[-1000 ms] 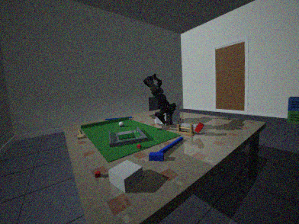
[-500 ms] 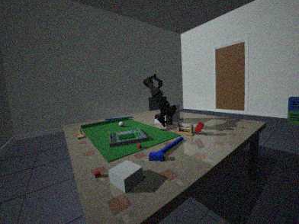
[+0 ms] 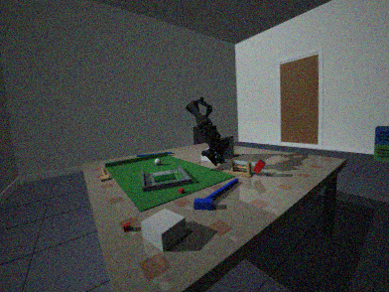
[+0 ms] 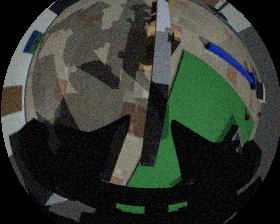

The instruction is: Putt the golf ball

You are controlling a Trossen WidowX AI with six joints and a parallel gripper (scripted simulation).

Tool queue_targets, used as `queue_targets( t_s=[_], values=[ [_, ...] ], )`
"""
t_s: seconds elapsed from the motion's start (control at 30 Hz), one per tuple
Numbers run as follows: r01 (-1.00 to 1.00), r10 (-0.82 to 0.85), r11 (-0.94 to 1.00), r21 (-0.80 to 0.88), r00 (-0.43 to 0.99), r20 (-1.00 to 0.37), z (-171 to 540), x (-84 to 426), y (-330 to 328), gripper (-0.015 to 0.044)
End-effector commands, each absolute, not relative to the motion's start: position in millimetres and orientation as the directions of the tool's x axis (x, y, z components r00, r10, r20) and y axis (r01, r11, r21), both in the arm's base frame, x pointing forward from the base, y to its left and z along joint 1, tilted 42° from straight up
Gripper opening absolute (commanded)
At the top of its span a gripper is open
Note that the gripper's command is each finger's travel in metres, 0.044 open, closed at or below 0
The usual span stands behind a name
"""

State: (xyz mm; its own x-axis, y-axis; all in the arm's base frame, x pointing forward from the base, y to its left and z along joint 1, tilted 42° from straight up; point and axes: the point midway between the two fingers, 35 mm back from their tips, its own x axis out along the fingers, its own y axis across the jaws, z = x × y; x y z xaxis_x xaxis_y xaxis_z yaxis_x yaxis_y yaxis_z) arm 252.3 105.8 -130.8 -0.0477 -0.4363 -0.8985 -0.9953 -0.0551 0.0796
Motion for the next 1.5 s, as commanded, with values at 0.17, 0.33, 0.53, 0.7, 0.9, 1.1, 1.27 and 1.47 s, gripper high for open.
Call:
queue_targets(
  t_s=[0.17, 0.33, 0.53, 0.7, 0.9, 1.1, 1.27, 1.47],
  values=[
    [-0.995, -0.436, -0.055, 0.079, -0.047, -0.899, -130, 253, 106, 0.0046],
    [-0.995, -0.436, -0.055, 0.079, -0.047, -0.899, -130, 253, 106, 0.0013],
    [-0.995, -0.434, -0.056, 0.079, -0.047, -0.899, -119, 255, 118, 0.0],
    [-0.995, -0.433, -0.056, 0.08, -0.048, -0.9, -94, 257, 142, 0.0],
    [-0.995, -0.433, -0.055, 0.082, -0.051, -0.9, -59, 255, 170, 0.0],
    [-0.998, -0.443, -0.015, 0.057, -0.044, -0.895, -55, 258, 161, 0.0],
    [-0.989, -0.457, 0.146, -0.04, -0.031, -0.889, -28, 265, 141, 0.0],
    [-0.931, -0.475, 0.329, -0.158, -0.018, -0.88, 3, 271, 116, 0.0]
  ],
)
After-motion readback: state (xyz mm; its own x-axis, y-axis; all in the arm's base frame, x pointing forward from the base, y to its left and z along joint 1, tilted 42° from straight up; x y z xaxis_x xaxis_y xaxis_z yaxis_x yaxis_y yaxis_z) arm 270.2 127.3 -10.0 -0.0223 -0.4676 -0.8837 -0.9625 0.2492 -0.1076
